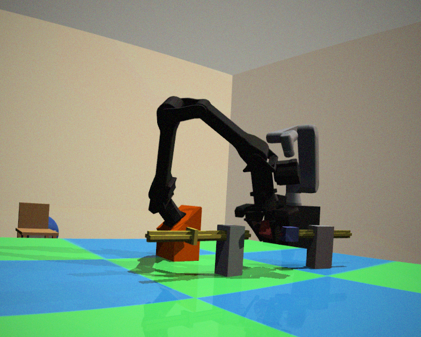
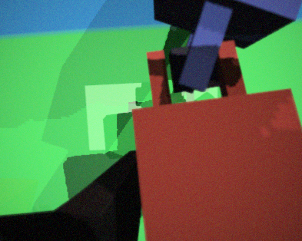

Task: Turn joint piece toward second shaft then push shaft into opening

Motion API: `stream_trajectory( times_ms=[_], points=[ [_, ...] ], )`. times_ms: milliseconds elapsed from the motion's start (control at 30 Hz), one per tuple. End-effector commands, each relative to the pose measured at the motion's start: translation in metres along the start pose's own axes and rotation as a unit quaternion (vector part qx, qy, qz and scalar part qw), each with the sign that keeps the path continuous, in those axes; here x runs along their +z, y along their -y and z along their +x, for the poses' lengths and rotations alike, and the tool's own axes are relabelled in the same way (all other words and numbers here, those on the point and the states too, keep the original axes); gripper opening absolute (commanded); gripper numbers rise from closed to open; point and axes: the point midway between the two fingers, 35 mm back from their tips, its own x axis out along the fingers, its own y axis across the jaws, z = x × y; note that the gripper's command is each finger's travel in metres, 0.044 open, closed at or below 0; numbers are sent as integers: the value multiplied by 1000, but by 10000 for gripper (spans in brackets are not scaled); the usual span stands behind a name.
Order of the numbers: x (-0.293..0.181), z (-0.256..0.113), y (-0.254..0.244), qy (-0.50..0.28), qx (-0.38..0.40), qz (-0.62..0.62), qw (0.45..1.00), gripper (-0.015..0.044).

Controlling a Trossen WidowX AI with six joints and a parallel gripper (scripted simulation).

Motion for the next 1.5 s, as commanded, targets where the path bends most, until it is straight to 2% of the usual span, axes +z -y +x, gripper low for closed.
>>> stream_trajectory(
  times_ms=[0, 133, 167, 600, 1067, 1467],
  points=[
    [0, 0, 0, 0, 0, 0, 1000, 331],
    [0, 0, 0, 0, 0, 0, 1000, 436],
    [0, 0, 0, 0, 0, 0, 1000, 440],
    [0, -1, 0, -11, 3, 1, 1000, 440],
    [11, -27, 0, -226, -1, -3, 974, 440],
    [11, -30, -2, -222, -4, 18, 975, 440]
  ],
)
